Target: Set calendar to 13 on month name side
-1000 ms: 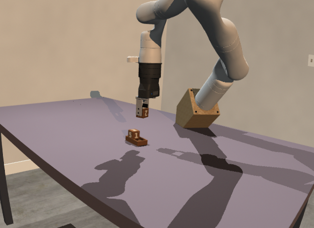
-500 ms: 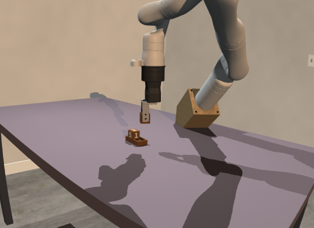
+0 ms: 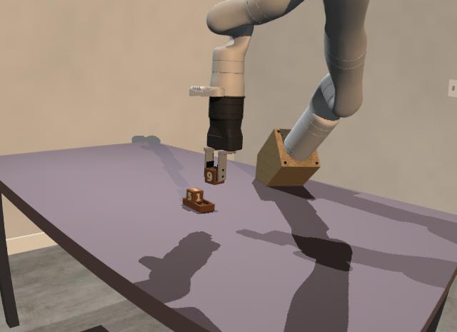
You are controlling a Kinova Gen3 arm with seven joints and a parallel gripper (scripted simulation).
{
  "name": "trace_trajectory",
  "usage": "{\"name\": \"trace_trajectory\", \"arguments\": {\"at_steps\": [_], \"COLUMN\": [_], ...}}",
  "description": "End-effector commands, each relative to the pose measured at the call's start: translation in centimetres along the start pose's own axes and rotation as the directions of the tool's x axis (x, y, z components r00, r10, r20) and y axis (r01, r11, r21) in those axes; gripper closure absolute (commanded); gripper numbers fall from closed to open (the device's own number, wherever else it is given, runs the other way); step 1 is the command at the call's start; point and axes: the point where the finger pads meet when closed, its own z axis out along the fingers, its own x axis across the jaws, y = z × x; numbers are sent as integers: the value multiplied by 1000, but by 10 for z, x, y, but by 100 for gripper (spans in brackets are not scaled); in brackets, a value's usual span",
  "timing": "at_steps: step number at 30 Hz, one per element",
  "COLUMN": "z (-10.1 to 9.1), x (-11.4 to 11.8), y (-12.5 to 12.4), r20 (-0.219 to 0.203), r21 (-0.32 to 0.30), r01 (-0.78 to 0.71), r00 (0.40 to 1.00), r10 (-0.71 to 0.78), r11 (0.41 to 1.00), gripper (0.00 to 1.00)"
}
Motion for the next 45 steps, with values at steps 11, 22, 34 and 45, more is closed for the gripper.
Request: {"name": "trace_trajectory", "arguments": {"at_steps": [11, 22, 34, 45], "z": [-5, -5, 3, 47], "x": [-11, -11, -11, -11], "y": [-9, -9, -9, -10], "r20": [-10, -10, -10, -10], "r21": [27, 27, 27, 27], "r01": [166, 166, 166, 166], "r00": [986, 986, 986, 986], "r10": [-166, -166, -166, -166], "r11": [986, 986, 986, 986], "gripper": [40, 40, 40, 40]}}
